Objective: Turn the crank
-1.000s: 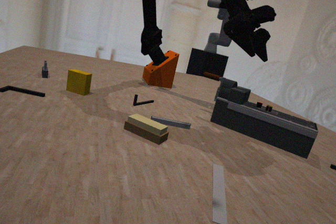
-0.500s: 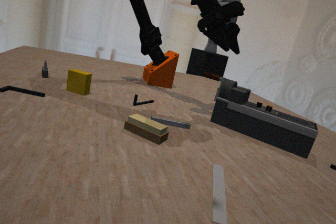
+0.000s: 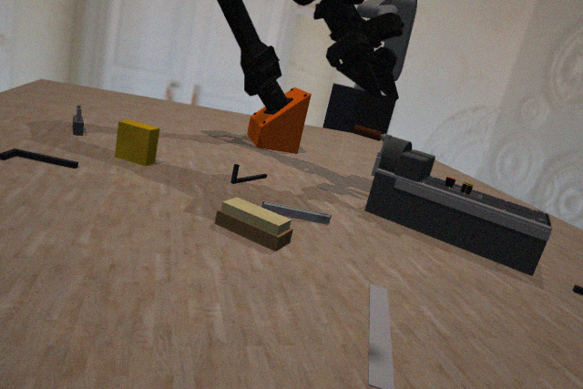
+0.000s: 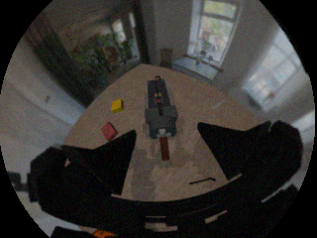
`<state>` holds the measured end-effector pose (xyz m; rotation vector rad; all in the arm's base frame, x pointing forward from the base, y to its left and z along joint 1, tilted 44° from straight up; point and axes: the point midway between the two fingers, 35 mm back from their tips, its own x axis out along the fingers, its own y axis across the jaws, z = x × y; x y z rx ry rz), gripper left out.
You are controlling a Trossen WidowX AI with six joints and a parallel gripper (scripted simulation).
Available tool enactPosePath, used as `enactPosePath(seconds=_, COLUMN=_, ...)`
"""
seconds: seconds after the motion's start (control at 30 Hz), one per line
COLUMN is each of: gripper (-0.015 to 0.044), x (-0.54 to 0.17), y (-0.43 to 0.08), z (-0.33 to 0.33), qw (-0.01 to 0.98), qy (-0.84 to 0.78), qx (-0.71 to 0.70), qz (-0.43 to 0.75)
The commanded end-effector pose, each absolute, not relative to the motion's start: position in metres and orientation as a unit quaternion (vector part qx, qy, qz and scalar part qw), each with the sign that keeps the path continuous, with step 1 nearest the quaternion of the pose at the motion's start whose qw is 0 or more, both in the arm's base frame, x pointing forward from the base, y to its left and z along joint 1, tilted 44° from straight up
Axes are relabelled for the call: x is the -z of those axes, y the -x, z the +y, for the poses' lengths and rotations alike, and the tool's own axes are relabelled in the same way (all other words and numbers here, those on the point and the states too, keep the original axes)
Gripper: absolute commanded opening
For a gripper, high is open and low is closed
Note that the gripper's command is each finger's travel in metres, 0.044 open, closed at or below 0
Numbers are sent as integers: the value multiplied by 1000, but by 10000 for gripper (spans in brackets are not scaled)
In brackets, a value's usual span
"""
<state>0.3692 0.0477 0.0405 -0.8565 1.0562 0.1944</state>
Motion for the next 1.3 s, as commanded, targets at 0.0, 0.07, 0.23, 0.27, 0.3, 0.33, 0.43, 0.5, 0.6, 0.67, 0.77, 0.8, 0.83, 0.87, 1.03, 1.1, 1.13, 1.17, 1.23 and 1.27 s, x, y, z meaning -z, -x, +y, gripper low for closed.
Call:
enactPosePath(seconds=0.0, gripper=440, x=-23, y=-361, z=34, qw=768, qy=396, qx=-93, qz=495)
enactPosePath(seconds=0.07, gripper=440, x=-19, y=-360, z=30, qw=768, qy=396, qx=-93, qz=495)
enactPosePath(seconds=0.23, gripper=440, x=-18, y=-360, z=29, qw=768, qy=396, qx=-93, qz=495)
enactPosePath(seconds=0.27, gripper=440, x=-17, y=-360, z=28, qw=768, qy=396, qx=-93, qz=495)
enactPosePath(seconds=0.3, gripper=440, x=-15, y=-360, z=27, qw=767, qy=396, qx=-93, qz=495)
enactPosePath(seconds=0.33, gripper=440, x=-14, y=-360, z=26, qw=767, qy=396, qx=-93, qz=495)
enactPosePath(seconds=0.43, gripper=440, x=-10, y=-360, z=23, qw=767, qy=396, qx=-93, qz=495)
enactPosePath(seconds=0.5, gripper=440, x=-8, y=-359, z=21, qw=767, qy=396, qx=-93, qz=495)
enactPosePath(seconds=0.6, gripper=440, x=-4, y=-359, z=17, qw=767, qy=396, qx=-93, qz=495)
enactPosePath(seconds=0.67, gripper=440, x=-2, y=-359, z=15, qw=767, qy=396, qx=-93, qz=495)
enactPosePath(seconds=0.77, gripper=440, x=2, y=-358, z=12, qw=767, qy=396, qx=-93, qz=496)
enactPosePath(seconds=0.8, gripper=440, x=3, y=-358, z=11, qw=767, qy=396, qx=-93, qz=496)
enactPosePath(seconds=0.83, gripper=440, x=4, y=-358, z=10, qw=767, qy=396, qx=-93, qz=496)
enactPosePath(seconds=0.87, gripper=440, x=5, y=-357, z=9, qw=767, qy=396, qx=-93, qz=496)
enactPosePath(seconds=1.03, gripper=440, x=11, y=-356, z=3, qw=767, qy=397, qx=-93, qz=496)
enactPosePath(seconds=1.1, gripper=440, x=13, y=-356, z=1, qw=767, qy=397, qx=-93, qz=495)
enactPosePath(seconds=1.13, gripper=440, x=14, y=-355, z=0, qw=767, qy=397, qx=-93, qz=495)
enactPosePath(seconds=1.17, gripper=440, x=15, y=-355, z=-1, qw=767, qy=397, qx=-93, qz=495)
enactPosePath(seconds=1.23, gripper=440, x=17, y=-354, z=-3, qw=767, qy=397, qx=-93, qz=495)
enactPosePath(seconds=1.27, gripper=440, x=18, y=-354, z=-4, qw=767, qy=397, qx=-93, qz=495)
